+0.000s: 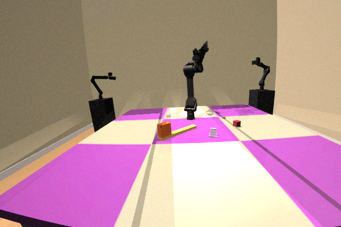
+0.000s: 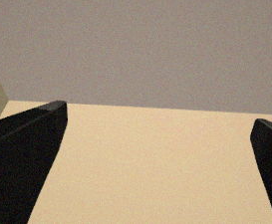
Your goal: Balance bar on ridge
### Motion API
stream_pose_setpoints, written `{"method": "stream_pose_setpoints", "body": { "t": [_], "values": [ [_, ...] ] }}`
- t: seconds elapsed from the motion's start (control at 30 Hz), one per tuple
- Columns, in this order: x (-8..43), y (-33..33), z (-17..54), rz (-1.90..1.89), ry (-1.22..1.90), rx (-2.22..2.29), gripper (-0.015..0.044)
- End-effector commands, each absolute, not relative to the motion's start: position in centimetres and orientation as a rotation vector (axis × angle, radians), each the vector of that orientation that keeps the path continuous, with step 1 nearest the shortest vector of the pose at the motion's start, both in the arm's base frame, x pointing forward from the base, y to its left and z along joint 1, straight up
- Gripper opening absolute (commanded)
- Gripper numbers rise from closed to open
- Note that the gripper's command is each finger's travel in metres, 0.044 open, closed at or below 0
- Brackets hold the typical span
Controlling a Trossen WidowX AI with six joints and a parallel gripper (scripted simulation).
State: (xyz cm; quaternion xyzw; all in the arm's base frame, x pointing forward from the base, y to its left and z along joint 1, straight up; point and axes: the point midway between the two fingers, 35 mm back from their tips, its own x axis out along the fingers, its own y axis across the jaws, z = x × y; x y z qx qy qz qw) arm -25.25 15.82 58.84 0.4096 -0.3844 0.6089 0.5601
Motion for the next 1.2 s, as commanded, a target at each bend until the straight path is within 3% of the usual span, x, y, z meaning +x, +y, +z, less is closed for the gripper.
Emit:
{"method": "stream_pose_setpoints", "body": {
  "t": [0.0, 0.1, 0.67, 1.17],
  "values": [
    [-25.3, 15.9, 58.8, 1.434, -0.907, 0.964, 0.0374],
    [-25.2, 16.4, 58.8, 1.424, -0.928, 0.936, 0.0315],
    [-24.0, 23.7, 58.2, 1.278, -1.149, 0.558, 0.0315],
    [-18.5, 28.2, 57.8, 1.171, -1.113, 0.405, 0.0315]
  ]
}}
